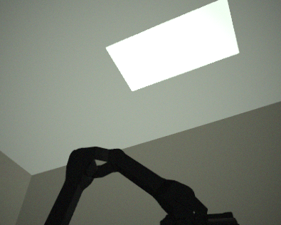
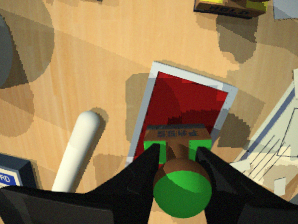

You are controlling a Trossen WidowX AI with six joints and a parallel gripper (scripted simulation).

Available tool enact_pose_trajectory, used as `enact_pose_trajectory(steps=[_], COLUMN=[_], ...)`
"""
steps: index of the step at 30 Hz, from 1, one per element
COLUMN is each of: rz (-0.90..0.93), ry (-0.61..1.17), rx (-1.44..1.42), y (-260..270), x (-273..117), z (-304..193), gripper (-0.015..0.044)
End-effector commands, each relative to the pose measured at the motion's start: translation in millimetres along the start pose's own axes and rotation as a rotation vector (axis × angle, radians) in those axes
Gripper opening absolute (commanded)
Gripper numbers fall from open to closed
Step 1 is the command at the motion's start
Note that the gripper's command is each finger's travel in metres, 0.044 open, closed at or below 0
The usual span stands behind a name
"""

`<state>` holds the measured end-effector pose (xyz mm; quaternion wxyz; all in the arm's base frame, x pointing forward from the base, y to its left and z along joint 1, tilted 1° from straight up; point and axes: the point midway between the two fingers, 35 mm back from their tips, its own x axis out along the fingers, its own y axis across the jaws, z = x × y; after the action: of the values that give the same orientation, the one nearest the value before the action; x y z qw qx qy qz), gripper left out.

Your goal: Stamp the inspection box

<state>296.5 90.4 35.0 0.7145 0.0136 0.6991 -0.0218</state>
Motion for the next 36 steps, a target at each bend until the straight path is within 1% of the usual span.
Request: enact_pose_trajectory(steps=[1,36], rz=[0.000,0.000], ry=[-0.003,-0.003], rx=[0.000,0.000], y=[-0.1,-0.1], x=[1.1,5.3], z=[0.5,0.5], gripper=[0.0000,0.0000])
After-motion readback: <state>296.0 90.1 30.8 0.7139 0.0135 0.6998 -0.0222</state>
